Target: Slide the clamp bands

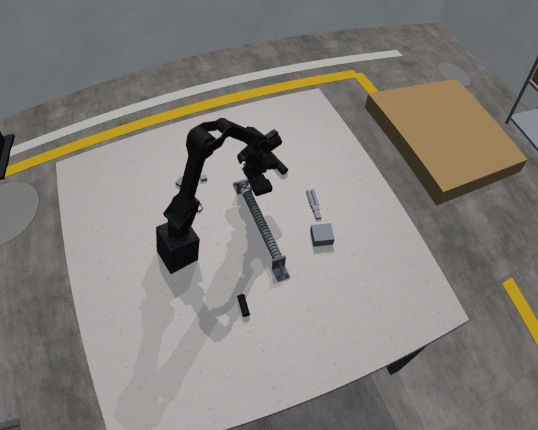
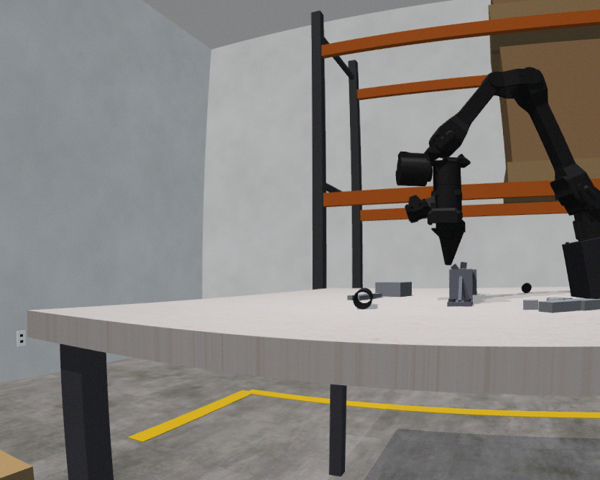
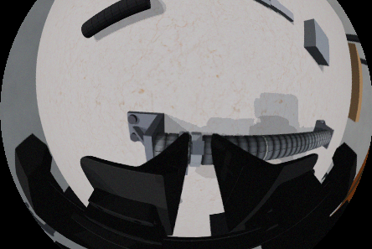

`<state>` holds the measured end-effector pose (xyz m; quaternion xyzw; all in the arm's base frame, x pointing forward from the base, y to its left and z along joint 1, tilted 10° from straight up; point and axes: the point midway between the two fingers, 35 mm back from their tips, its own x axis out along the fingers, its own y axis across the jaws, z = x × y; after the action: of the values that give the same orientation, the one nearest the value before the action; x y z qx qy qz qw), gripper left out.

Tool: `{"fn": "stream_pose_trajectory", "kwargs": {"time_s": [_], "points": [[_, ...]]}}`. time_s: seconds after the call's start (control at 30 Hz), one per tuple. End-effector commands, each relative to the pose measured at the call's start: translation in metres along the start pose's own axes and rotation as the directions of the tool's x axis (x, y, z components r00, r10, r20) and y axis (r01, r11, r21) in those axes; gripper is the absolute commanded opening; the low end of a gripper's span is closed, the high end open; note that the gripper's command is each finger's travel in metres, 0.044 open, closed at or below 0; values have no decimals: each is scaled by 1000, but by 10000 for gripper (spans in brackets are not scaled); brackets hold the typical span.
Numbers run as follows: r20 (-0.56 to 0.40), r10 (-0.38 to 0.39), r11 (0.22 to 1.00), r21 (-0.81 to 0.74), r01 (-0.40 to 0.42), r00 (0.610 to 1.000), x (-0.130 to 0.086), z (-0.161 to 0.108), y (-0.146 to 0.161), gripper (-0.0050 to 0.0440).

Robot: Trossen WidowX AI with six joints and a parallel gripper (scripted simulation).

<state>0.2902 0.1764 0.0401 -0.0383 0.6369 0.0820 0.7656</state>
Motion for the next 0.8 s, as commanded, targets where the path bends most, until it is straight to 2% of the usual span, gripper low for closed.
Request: {"fn": "stream_pose_trajectory", "kwargs": {"time_s": [0.0, 0.3, 0.67, 0.77], "points": [[-17, -11, 1000, 2, 11, 1000, 10, -4, -2, 90], [-17, -11, 1000, 2, 11, 1000, 10, -4, -2, 90], [-10, -4, 1000, 0, 4, 1000, 7, -3, -1, 17], [-10, -4, 1000, 0, 4, 1000, 7, -3, -1, 10]]}}
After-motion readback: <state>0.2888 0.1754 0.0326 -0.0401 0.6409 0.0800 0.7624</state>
